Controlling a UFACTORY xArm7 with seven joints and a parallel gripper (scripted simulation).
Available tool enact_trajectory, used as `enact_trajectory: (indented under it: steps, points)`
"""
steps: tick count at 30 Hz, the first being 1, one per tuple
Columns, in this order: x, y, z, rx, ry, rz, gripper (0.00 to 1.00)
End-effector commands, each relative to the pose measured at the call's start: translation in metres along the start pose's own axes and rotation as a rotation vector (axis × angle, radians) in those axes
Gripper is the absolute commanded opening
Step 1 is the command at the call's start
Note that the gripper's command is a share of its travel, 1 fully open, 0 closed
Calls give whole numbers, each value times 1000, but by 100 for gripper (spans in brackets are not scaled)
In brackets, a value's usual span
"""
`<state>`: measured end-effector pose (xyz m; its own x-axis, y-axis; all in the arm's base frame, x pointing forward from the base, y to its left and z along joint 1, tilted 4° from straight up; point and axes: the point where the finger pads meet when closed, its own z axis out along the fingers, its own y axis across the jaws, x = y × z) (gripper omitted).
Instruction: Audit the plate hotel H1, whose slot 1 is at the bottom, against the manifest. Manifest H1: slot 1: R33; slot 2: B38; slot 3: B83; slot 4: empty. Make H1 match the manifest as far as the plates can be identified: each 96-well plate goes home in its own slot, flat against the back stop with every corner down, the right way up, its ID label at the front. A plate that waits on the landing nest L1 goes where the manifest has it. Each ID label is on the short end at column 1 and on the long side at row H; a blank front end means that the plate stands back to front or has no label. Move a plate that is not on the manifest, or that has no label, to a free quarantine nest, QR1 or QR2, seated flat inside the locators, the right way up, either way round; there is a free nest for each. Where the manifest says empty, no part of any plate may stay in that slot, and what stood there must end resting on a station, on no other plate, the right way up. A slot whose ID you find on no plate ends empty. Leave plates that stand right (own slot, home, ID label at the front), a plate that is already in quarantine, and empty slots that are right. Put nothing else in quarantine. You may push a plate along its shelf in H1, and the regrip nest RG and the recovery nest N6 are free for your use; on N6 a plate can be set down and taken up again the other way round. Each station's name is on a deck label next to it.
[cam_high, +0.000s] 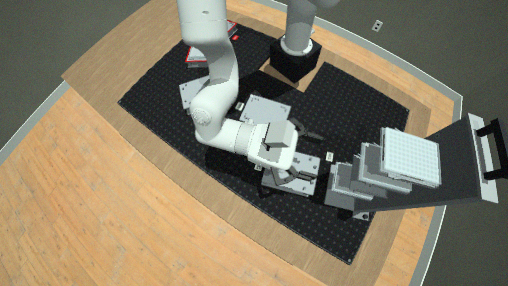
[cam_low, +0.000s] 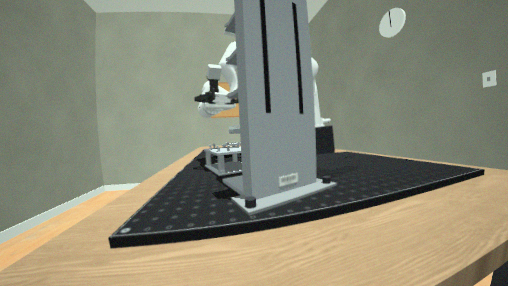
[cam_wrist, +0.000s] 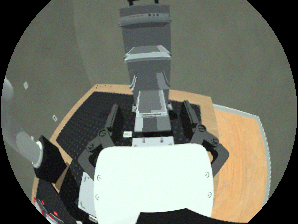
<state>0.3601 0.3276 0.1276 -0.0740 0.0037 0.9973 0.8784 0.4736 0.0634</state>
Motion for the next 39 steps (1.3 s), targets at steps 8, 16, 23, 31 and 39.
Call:
enact_trajectory:
  steps: [8, 16, 23, 31, 39]
  points:
    - [25, 0, 0, 0, -1, -3, 100]
    - [46, -1, 0, 0, -1, -3, 100]
    - [60, -1, 0, 0, -1, -3, 100]
    - [70, -2, 0, 0, -1, -3, 100]
    - [70, -2, 0, 0, -1, -3, 100]
